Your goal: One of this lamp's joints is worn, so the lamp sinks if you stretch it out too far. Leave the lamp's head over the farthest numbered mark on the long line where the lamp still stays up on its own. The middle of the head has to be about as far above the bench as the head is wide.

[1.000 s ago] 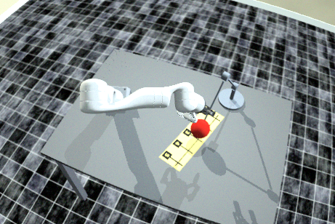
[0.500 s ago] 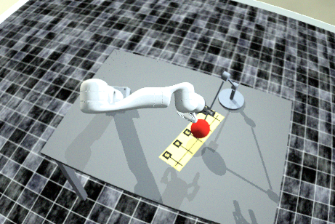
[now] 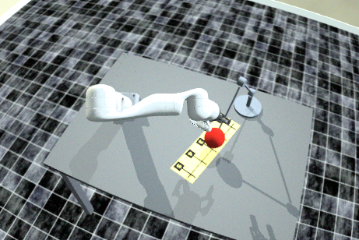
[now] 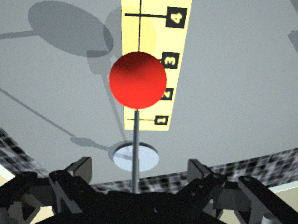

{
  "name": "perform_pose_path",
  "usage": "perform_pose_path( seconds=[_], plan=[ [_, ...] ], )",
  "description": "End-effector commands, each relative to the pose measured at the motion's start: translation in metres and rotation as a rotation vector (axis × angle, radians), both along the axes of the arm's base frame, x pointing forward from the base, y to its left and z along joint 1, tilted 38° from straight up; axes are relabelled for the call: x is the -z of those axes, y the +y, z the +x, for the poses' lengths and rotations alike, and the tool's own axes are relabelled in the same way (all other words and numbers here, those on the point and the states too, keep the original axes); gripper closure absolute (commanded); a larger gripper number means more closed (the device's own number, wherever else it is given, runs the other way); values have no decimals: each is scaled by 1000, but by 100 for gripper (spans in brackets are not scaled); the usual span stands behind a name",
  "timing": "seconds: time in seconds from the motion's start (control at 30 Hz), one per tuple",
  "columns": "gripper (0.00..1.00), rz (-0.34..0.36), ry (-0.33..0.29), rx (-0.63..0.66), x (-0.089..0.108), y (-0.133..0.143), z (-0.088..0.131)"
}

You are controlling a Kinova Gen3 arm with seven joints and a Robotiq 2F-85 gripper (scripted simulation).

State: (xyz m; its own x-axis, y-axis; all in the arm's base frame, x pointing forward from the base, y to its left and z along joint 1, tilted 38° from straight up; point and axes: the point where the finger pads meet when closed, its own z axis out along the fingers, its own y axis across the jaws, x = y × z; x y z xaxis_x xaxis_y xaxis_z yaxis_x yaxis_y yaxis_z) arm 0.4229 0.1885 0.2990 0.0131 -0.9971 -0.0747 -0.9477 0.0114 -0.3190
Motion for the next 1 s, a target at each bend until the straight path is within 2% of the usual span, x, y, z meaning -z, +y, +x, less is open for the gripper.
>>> perform_pose_path(
  seconds=[0.0,0.2,0.7,0.97],
  plan=[
    [0,1,-1,-1,-1,1,0],
    [0,1,-1,-1,-1,1,0],
    [0,-175,-31,76,-4,27,5],
    [0,-173,-33,80,10,22,11]
  ],
)
